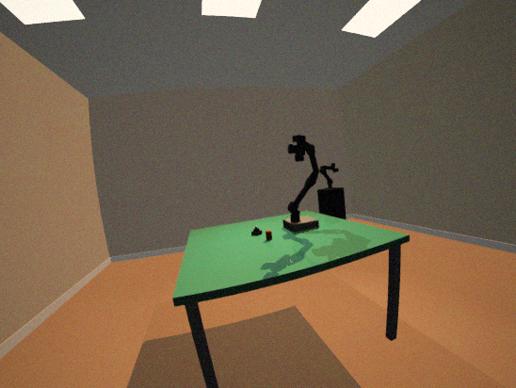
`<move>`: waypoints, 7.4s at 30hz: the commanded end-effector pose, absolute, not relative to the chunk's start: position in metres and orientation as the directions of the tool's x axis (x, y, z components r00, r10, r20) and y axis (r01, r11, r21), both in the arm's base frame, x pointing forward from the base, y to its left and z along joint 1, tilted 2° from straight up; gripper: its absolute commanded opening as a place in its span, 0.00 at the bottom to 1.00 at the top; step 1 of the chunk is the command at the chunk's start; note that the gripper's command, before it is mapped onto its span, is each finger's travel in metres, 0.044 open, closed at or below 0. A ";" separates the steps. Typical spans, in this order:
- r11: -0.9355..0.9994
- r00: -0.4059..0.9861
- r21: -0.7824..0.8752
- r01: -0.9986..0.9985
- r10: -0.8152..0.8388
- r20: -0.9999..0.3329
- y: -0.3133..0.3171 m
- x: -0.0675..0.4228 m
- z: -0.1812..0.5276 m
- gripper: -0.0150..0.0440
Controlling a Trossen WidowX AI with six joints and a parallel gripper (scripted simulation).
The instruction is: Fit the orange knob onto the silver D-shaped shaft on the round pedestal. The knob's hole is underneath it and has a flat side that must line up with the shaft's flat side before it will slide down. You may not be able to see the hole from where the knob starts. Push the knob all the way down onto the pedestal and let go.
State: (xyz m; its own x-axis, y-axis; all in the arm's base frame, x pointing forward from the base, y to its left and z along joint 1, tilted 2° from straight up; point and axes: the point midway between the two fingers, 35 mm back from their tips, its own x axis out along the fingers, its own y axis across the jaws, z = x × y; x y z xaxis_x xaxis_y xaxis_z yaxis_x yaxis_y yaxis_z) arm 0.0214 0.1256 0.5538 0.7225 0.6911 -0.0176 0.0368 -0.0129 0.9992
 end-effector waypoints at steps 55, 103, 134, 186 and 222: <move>0.946 0.019 0.048 0.319 0.045 -0.999 0.087 0.277 0.066 1.00; 0.946 0.018 0.048 0.319 0.045 -0.999 0.089 0.277 -0.011 1.00; 0.951 0.041 0.068 0.301 0.059 -0.997 0.089 0.288 0.052 0.25; 0.669 0.227 0.712 0.215 0.675 -0.703 0.049 0.272 0.194 0.25; 0.441 0.282 0.887 0.137 0.841 -0.461 0.038 0.271 0.208 0.25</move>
